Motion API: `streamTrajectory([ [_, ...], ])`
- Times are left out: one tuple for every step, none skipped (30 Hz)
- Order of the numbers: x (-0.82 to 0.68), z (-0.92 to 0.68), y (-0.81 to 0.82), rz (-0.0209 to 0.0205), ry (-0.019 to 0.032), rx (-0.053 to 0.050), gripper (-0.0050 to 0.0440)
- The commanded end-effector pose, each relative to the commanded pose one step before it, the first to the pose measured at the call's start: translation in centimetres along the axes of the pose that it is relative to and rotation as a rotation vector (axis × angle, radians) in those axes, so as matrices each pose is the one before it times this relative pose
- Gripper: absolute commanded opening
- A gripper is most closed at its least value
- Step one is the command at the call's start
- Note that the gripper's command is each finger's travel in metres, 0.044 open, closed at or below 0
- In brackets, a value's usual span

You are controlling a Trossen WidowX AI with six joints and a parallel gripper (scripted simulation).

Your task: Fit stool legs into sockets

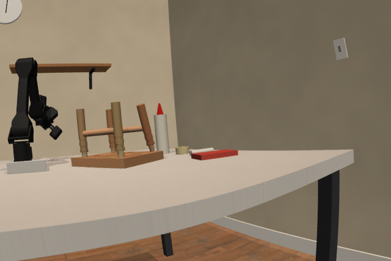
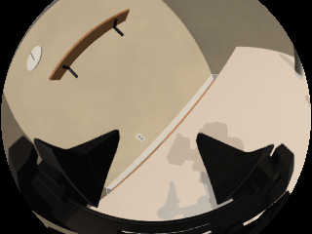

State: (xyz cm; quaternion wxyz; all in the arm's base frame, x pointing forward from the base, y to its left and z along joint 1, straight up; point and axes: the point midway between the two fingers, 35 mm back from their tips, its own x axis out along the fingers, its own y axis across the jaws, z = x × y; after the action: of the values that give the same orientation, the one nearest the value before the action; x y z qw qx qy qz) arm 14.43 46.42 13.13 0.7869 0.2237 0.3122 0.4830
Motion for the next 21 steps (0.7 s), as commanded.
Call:
streamTrajectory([
  [0.000, 0.000, 0.000, 0.00000, 0.00000, 0.0000, 0.0400],
  [0.000, 0.000, 0.000, 0.00000, 0.00000, 0.0000, 0.0400],
  [0.000, 0.000, 0.000, 0.00000, 0.00000, 0.0000, 0.0400],
  [0.000, 0.000, 0.000, 0.00000, 0.00000, 0.0000, 0.0400],
  [0.000, 0.000, 0.000, 0.00000, 0.00000, 0.0000, 0.0400],
  [0.000, 0.000, 0.000, 0.00000, 0.00000, 0.0000, 0.0400],
  [0.000, 0.000, 0.000, 0.00000, 0.00000, 0.0000, 0.0400],
  [0.000, 0.000, 0.000, 0.00000, 0.00000, 0.0000, 0.0400],
  [0.000, 0.000, 0.000, 0.00000, 0.00000, 0.0000, 0.0400],
  [0.000, 0.000, 0.000, 0.00000, 0.00000, 0.0000, 0.0400],
  [0.000, 0.000, 0.000, 0.00000, 0.00000, 0.0000, 0.0400],
  [0.000, 0.000, 0.000, 0.00000, 0.00000, 0.0000, 0.0400],
  [0.000, 0.000, 0.000, 0.00000, 0.00000, 0.0000, 0.0400],
  [0.000, 0.000, 0.000, 0.00000, 0.00000, 0.0000, 0.0400],
  [0.000, 0.000, 0.000, 0.00000, 0.00000, 0.0000, 0.0400],
  [0.000, 0.000, 0.000, 0.00000, 0.00000, 0.0000, 0.0400],
  [0.000, 0.000, 0.000, 0.00000, 0.00000, 0.0000, 0.0400],
  [0.000, -0.001, -0.001, -0.00001, 0.00001, 0.0000, 0.0424],
  [0.000, 0.000, 0.000, 0.00000, 0.00000, 0.0000, 0.0440],
  [0.000, 0.000, 0.000, 0.00000, 0.00000, 0.0000, 0.0440],
  [0.000, 0.000, 0.000, 0.00000, 0.00000, 0.0000, 0.0440],
])
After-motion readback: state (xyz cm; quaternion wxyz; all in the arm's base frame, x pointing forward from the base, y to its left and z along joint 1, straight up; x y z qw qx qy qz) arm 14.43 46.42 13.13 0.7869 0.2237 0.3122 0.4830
